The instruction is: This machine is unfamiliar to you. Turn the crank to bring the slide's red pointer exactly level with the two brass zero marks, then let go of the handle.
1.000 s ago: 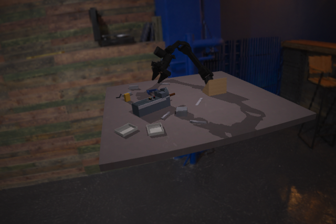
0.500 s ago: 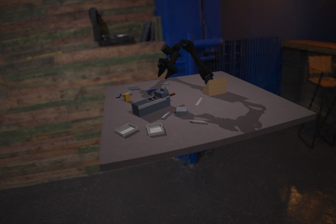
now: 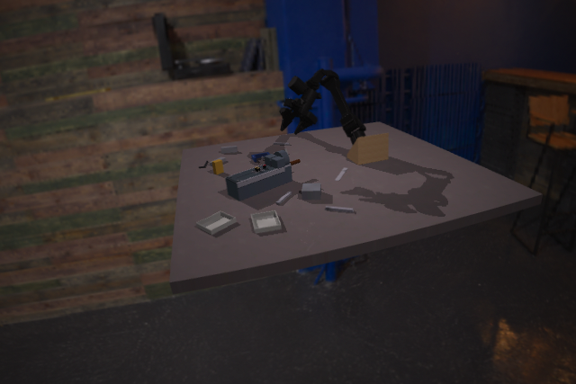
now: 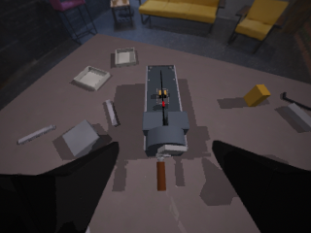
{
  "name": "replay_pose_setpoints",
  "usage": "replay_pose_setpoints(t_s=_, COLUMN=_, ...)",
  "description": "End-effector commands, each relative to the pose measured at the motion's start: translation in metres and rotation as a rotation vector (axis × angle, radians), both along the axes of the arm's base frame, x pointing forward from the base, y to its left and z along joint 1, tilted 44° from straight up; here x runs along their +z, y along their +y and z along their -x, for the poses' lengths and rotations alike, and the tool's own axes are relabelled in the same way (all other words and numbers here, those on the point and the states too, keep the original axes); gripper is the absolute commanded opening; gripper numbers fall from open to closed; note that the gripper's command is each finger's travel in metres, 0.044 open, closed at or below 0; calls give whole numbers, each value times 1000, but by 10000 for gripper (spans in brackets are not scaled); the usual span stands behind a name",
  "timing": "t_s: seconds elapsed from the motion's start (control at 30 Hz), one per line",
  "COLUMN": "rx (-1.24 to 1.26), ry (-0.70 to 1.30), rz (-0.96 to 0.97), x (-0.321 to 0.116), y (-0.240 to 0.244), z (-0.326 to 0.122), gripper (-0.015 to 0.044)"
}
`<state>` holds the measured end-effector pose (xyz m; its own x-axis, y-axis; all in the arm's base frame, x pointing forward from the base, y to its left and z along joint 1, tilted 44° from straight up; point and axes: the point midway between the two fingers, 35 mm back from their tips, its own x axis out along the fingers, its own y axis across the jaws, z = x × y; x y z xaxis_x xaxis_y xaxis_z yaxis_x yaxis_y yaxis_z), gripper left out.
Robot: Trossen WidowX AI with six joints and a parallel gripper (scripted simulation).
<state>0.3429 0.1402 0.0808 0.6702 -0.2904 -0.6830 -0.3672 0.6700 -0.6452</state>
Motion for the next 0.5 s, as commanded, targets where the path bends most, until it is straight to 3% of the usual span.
replay_pose_setpoints(t_s=0.0, rx=8, ry=7, rz=0, x=-7, y=-7, z=4, gripper=440)
replay_pose_setpoints(t_s=0.47, rx=8, ry=8, rz=1, x=-56, y=-53, z=0, gripper=440)
